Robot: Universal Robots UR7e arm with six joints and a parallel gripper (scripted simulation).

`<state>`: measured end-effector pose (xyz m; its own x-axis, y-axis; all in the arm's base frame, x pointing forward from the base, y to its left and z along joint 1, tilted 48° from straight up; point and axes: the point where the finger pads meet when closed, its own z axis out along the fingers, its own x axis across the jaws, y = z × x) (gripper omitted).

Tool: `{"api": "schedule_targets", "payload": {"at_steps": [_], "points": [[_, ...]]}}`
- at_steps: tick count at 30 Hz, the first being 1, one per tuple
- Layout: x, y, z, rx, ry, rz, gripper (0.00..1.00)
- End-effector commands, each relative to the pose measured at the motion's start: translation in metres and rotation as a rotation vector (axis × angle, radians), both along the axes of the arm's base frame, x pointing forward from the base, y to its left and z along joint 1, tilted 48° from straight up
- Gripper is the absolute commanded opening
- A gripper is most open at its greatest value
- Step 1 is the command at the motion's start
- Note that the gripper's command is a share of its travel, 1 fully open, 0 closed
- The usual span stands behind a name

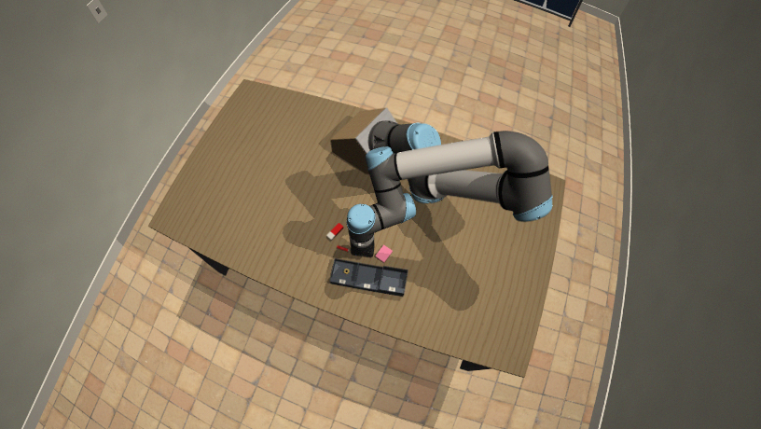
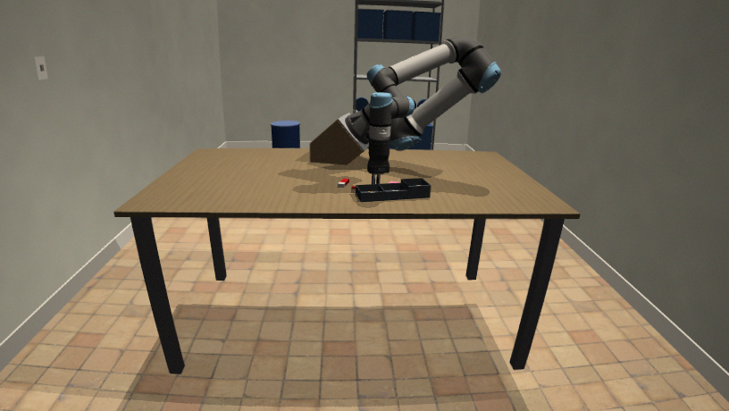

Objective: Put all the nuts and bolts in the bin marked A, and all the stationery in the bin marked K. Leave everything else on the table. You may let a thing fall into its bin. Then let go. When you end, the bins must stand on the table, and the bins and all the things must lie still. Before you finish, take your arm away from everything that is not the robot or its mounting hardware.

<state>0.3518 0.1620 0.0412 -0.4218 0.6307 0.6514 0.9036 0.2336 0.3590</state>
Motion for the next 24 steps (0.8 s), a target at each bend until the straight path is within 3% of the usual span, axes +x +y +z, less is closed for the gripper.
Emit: {"api": "schedule_targets", "payload": {"at_steps": [1, 10, 24], "points": [[0.000, 0.000, 0.000, 0.000, -0.001, 0.000, 0.34], [0.000, 0.000, 0.000, 0.000, -0.001, 0.000, 0.34], [-0.003, -0.030, 0.027, 0.000, -0.001, 0.000, 0.34]]}}
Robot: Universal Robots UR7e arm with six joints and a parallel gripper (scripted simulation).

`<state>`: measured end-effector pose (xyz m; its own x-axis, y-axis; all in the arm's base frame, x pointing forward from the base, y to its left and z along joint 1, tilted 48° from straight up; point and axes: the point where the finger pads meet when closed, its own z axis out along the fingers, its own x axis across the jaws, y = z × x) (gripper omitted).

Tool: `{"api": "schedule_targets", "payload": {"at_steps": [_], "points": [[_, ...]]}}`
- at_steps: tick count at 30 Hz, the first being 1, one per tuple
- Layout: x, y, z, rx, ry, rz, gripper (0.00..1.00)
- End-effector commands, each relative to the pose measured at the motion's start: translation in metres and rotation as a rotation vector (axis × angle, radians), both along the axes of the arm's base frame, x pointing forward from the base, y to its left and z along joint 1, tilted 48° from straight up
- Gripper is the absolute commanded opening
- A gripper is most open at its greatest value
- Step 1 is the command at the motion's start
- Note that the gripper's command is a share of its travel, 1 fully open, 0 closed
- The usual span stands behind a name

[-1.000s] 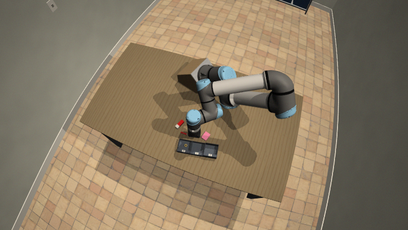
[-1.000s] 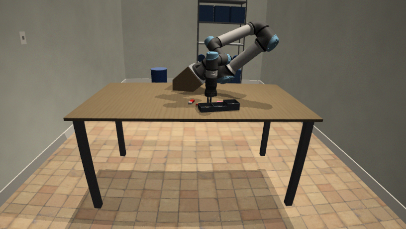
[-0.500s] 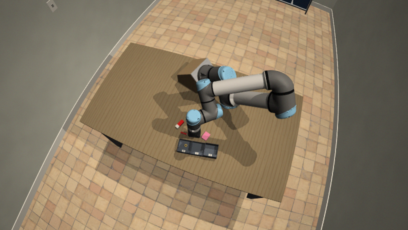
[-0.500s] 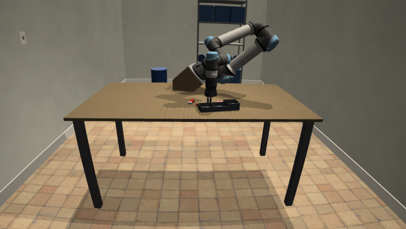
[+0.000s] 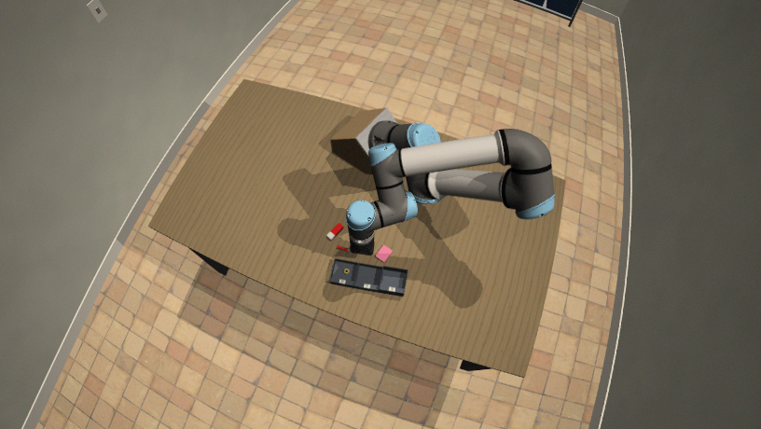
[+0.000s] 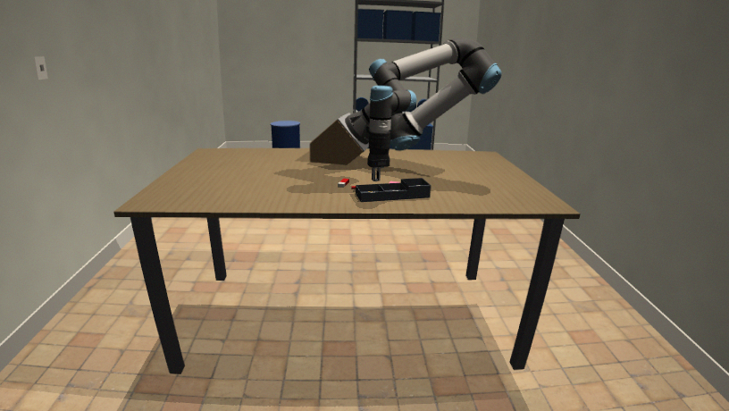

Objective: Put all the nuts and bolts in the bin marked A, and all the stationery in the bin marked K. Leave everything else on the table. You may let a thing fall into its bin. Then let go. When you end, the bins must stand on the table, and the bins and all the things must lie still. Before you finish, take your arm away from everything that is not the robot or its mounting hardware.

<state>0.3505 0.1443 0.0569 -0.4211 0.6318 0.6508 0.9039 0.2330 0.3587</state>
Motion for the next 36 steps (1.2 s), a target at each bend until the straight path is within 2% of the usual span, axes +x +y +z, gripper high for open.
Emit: {"api": "schedule_targets", "payload": {"at_steps": [1, 6, 33, 36], "points": [[-0.002, -0.015, 0.013, 0.001, -0.001, 0.001, 0.34], [-0.003, -0.027, 0.025, 0.001, -0.001, 0.001, 0.34], [-0.003, -0.032, 0.029, 0.001, -0.001, 0.001, 0.34], [0.015, -0.034, 0.029, 0.001, -0.001, 0.001, 0.34]]}}
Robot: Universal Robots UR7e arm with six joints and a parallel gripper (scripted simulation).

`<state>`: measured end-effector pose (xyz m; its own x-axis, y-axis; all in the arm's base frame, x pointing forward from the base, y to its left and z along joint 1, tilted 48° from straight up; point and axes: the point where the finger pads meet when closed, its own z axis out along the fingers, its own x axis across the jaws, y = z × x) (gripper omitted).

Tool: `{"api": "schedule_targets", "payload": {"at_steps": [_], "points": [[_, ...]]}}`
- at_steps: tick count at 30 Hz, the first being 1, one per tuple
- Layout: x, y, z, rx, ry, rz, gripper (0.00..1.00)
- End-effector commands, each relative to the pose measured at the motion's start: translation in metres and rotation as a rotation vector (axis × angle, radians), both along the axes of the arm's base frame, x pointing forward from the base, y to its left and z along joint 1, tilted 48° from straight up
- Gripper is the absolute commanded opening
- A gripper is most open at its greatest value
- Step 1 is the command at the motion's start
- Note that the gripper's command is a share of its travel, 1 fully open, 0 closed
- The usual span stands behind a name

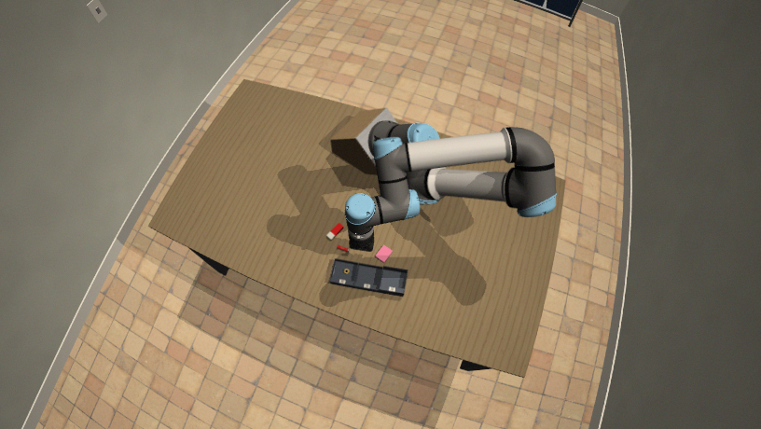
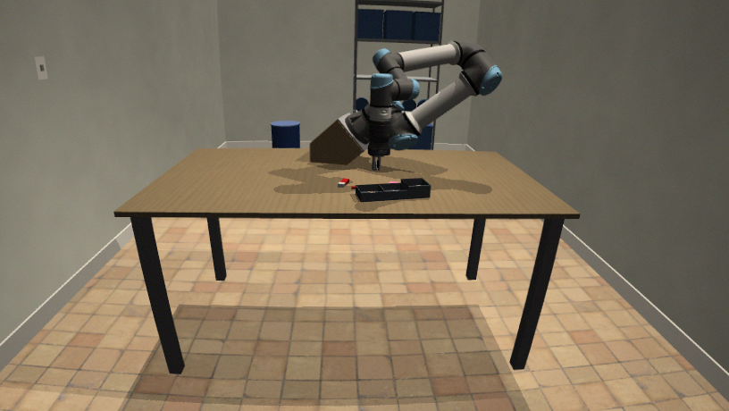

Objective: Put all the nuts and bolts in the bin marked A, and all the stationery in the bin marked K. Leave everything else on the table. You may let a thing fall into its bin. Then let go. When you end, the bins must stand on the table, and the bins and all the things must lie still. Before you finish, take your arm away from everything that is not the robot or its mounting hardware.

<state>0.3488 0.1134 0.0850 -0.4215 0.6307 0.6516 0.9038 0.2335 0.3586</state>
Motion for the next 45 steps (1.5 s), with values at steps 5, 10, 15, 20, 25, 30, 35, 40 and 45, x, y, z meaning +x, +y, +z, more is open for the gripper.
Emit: {"api": "schedule_targets", "payload": {"at_steps": [5, 10, 15, 20, 25, 30, 35, 40, 45], "points": [[0.036, -0.005, 0.001, -0.008, -0.075, 0.066, 0.34], [0.054, -0.007, 0.001, -0.019, -0.185, 0.165, 0.34], [0.084, -0.010, 0.000, -0.030, -0.274, 0.243, 0.34], [0.104, -0.012, 0.000, -0.042, -0.370, 0.327, 0.34], [0.104, -0.012, 0.000, -0.052, -0.448, 0.395, 0.34], [0.104, -0.012, 0.000, -0.066, -0.549, 0.488, 0.34], [0.104, -0.012, 0.000, -0.079, -0.642, 0.573, 0.34], [0.104, -0.012, 0.000, -0.092, -0.733, 0.657, 0.34], [0.104, -0.012, 0.000, -0.102, -0.818, 0.735, 0.34]]}}
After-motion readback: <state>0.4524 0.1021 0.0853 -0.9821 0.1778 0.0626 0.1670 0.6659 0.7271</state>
